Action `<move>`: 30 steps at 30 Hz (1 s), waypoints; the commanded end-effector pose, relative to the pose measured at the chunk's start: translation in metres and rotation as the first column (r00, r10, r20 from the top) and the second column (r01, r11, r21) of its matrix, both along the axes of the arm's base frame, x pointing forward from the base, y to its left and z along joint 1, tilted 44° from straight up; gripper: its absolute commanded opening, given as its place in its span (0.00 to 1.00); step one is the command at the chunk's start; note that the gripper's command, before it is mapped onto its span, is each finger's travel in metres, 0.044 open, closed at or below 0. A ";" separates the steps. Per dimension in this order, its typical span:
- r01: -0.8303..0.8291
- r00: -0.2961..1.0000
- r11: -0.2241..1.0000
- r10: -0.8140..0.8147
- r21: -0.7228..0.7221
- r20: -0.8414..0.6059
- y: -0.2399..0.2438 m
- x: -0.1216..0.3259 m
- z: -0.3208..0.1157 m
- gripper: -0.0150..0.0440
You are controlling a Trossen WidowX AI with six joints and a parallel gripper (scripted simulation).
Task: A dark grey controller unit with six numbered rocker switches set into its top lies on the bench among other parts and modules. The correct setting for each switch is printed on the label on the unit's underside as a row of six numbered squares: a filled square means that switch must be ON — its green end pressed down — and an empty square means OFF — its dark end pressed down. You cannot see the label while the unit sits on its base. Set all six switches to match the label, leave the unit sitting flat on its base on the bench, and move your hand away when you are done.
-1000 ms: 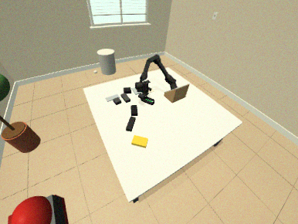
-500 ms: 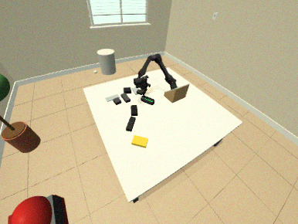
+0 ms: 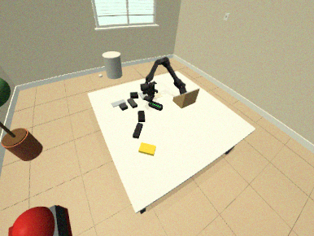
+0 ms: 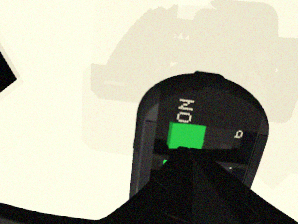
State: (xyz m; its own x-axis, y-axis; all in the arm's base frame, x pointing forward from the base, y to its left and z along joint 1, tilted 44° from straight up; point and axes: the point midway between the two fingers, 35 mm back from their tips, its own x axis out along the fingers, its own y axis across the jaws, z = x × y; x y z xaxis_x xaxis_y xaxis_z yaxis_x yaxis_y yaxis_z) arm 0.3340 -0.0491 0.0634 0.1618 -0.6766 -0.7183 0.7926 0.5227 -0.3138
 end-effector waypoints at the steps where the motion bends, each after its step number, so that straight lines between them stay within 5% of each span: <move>1: -0.004 1.000 1.000 0.004 -0.001 -0.003 -0.003 0.001 -0.004 0.25; 23: -0.004 1.000 1.000 0.004 -0.002 -0.002 -0.017 0.003 -0.018 0.25; 30: -0.004 1.000 1.000 0.004 0.000 -0.003 0.014 -0.004 0.013 0.25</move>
State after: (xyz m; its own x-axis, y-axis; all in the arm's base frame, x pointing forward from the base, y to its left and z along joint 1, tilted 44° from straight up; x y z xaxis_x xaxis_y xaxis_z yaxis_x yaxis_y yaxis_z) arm 0.3301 -0.0430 0.0667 0.1520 -0.6778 -0.7194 0.7857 0.5244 -0.3281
